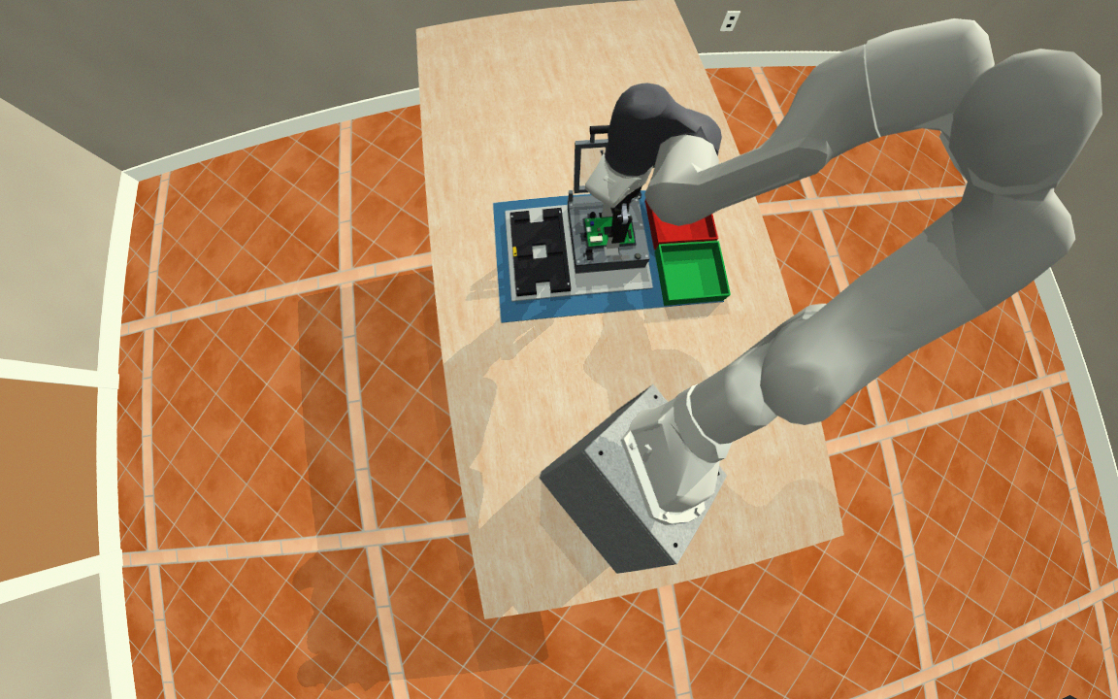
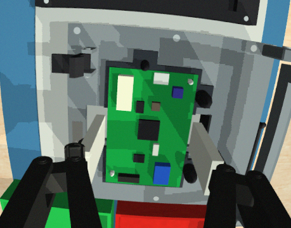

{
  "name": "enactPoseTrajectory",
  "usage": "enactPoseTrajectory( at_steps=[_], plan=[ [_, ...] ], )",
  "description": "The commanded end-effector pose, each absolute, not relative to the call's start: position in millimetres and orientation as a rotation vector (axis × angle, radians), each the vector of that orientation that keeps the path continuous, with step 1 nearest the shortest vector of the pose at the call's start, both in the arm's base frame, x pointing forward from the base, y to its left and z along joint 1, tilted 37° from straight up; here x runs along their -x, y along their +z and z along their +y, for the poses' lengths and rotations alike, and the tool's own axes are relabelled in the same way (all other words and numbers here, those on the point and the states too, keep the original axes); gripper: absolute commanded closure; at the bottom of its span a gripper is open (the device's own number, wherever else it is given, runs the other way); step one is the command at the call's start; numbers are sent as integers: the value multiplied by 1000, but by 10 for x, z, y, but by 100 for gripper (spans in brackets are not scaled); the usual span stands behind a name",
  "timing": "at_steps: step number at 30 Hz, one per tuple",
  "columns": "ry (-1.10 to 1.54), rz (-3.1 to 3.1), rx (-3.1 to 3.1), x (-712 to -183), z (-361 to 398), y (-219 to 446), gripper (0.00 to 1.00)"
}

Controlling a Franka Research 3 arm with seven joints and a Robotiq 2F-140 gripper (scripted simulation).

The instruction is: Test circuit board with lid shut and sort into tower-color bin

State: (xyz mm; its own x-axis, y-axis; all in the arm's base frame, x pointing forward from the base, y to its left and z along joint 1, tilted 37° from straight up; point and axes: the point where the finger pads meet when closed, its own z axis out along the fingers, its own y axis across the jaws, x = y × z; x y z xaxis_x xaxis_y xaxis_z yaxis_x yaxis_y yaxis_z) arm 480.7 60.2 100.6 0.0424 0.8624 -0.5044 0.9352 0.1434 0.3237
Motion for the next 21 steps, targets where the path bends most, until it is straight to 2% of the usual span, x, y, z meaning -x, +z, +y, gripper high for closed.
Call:
enactPoseTrajectory(
  at_steps=[1,21],
  plan=[
    [-157,1820,-1723,-4789,610,1002,49],
    [-157,1820,-1723,-4789,610,1002,51]
  ],
)
